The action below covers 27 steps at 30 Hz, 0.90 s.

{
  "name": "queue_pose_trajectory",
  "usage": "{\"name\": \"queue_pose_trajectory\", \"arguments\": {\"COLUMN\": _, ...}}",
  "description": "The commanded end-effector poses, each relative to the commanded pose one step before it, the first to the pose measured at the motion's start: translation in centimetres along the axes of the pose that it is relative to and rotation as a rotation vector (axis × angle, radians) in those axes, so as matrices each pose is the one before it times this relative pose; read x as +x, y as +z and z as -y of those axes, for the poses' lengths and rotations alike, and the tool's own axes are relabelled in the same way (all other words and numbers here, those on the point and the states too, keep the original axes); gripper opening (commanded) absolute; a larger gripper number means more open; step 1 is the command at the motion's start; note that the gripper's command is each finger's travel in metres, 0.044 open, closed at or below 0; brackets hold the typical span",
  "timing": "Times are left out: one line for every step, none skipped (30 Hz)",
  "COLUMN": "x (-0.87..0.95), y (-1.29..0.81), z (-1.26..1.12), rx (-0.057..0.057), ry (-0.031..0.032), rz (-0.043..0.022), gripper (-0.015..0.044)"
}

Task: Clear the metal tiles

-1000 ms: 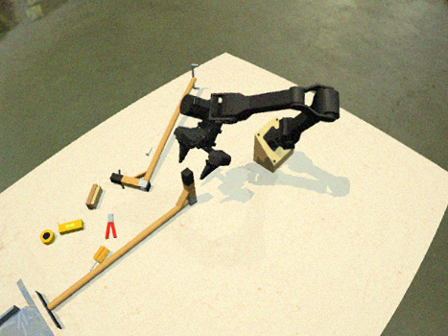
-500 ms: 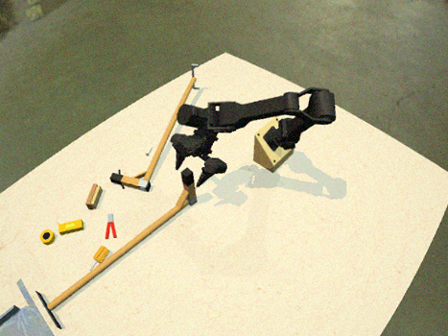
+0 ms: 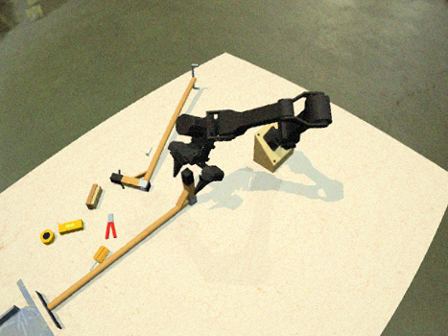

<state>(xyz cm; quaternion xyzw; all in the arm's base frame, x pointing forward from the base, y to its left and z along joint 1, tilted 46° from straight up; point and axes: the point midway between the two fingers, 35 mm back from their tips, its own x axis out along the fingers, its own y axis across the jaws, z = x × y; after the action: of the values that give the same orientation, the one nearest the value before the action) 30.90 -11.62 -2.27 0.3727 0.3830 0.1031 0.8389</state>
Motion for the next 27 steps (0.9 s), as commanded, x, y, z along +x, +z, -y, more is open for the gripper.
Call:
{"name": "queue_pose_trajectory", "arguments": {"x": 0.585, "y": -0.120, "z": -0.035, "rx": 0.0046, "ry": -0.00085, "rz": 0.00038, "gripper": 0.0440}}
{"name": "queue_pose_trajectory", "arguments": {"x": 0.155, "y": -0.011, "z": -0.034, "rx": 0.0001, "ry": 0.00073, "rz": 0.00047, "gripper": 0.0440}}
{"name": "queue_pose_trajectory", "arguments": {"x": 0.154, "y": -0.012, "z": -0.035, "rx": 0.0001, "ry": 0.00076, "rz": 0.00048, "gripper": 0.0440}}
{"name": "queue_pose_trajectory", "arguments": {"x": 0.123, "y": -0.010, "z": -0.029, "rx": 0.0001, "ry": 0.00063, "rz": 0.00039, "gripper": 0.0440}}
{"name": "queue_pose_trajectory", "arguments": {"x": -0.395, "y": 0.112, "z": 0.007, "rx": -0.0046, "ry": 0.00146, "rz": -0.00023, "gripper": 0.0414}}
{"name": "queue_pose_trajectory", "arguments": {"x": 0.000, "y": 0.000, "z": 0.000, "rx": 0.0000, "ry": 0.00000, "rz": 0.00000, "gripper": 0.0388}}
{"name": "queue_pose_trajectory", "arguments": {"x": 0.000, "y": 0.000, "z": 0.000, "rx": 0.0000, "ry": 0.00000, "rz": 0.00000, "gripper": 0.0361}}
{"name": "queue_pose_trajectory", "arguments": {"x": 0.000, "y": 0.000, "z": 0.000, "rx": 0.0000, "ry": 0.00000, "rz": 0.00000, "gripper": 0.0335}}
{"name": "queue_pose_trajectory", "arguments": {"x": 0.000, "y": 0.000, "z": 0.000, "rx": 0.0000, "ry": 0.00000, "rz": 0.00000, "gripper": 0.0309}}
{"name": "queue_pose_trajectory", "arguments": {"x": 0.000, "y": 0.000, "z": 0.000, "rx": 0.0000, "ry": 0.00000, "rz": 0.00000, "gripper": 0.0282}}
{"name": "queue_pose_trajectory", "arguments": {"x": 0.000, "y": 0.000, "z": 0.000, "rx": 0.0000, "ry": 0.00000, "rz": 0.00000, "gripper": 0.0256}}
{"name": "queue_pose_trajectory", "arguments": {"x": 0.000, "y": 0.000, "z": 0.000, "rx": 0.0000, "ry": 0.00000, "rz": 0.00000, "gripper": 0.0230}}
{"name": "queue_pose_trajectory", "arguments": {"x": 0.000, "y": 0.000, "z": 0.000, "rx": 0.0000, "ry": 0.00000, "rz": 0.00000, "gripper": 0.0204}}
{"name": "queue_pose_trajectory", "arguments": {"x": 0.000, "y": 0.000, "z": 0.000, "rx": 0.0000, "ry": 0.00000, "rz": 0.00000, "gripper": 0.0177}}
{"name": "queue_pose_trajectory", "arguments": {"x": 0.000, "y": 0.000, "z": 0.000, "rx": 0.0000, "ry": 0.00000, "rz": 0.00000, "gripper": 0.0151}}
{"name": "queue_pose_trajectory", "arguments": {"x": 0.000, "y": 0.000, "z": 0.000, "rx": 0.0000, "ry": 0.00000, "rz": 0.00000, "gripper": 0.0125}}
{"name": "queue_pose_trajectory", "arguments": {"x": 0.000, "y": 0.000, "z": 0.000, "rx": 0.0000, "ry": 0.00000, "rz": 0.00000, "gripper": 0.0099}}
{"name": "queue_pose_trajectory", "arguments": {"x": 0.000, "y": 0.000, "z": 0.000, "rx": 0.0000, "ry": 0.00000, "rz": 0.00000, "gripper": 0.0092}}
{"name": "queue_pose_trajectory", "arguments": {"x": 0.000, "y": 0.000, "z": 0.000, "rx": 0.0000, "ry": 0.00000, "rz": 0.00000, "gripper": 0.0085}}
{"name": "queue_pose_trajectory", "arguments": {"x": 0.000, "y": 0.000, "z": 0.000, "rx": 0.0000, "ry": 0.00000, "rz": 0.00000, "gripper": 0.0079}}
{"name": "queue_pose_trajectory", "arguments": {"x": 0.000, "y": 0.000, "z": 0.000, "rx": 0.0000, "ry": 0.00000, "rz": 0.00000, "gripper": 0.0072}}
{"name": "queue_pose_trajectory", "arguments": {"x": 0.000, "y": 0.000, "z": 0.000, "rx": 0.0000, "ry": 0.00000, "rz": 0.00000, "gripper": 0.0065}}
{"name": "queue_pose_trajectory", "arguments": {"x": 0.000, "y": 0.000, "z": 0.000, "rx": 0.0000, "ry": 0.00000, "rz": 0.00000, "gripper": 0.0059}}
{"name": "queue_pose_trajectory", "arguments": {"x": 0.000, "y": 0.000, "z": 0.000, "rx": 0.0000, "ry": 0.00000, "rz": 0.00000, "gripper": 0.0032}}
{"name": "queue_pose_trajectory", "arguments": {"x": -0.007, "y": 0.005, "z": -0.001, "rx": 0.0001, "ry": -0.00001, "rz": -0.00001, "gripper": 0.0006}}
{"name": "queue_pose_trajectory", "arguments": {"x": -0.015, "y": 0.010, "z": -0.001, "rx": 0.0002, "ry": -0.00002, "rz": -0.00002, "gripper": 0.0000}}
{"name": "queue_pose_trajectory", "arguments": {"x": -0.024, "y": 0.016, "z": -0.002, "rx": 0.0003, "ry": -0.00004, "rz": -0.00003, "gripper": 0.0000}}
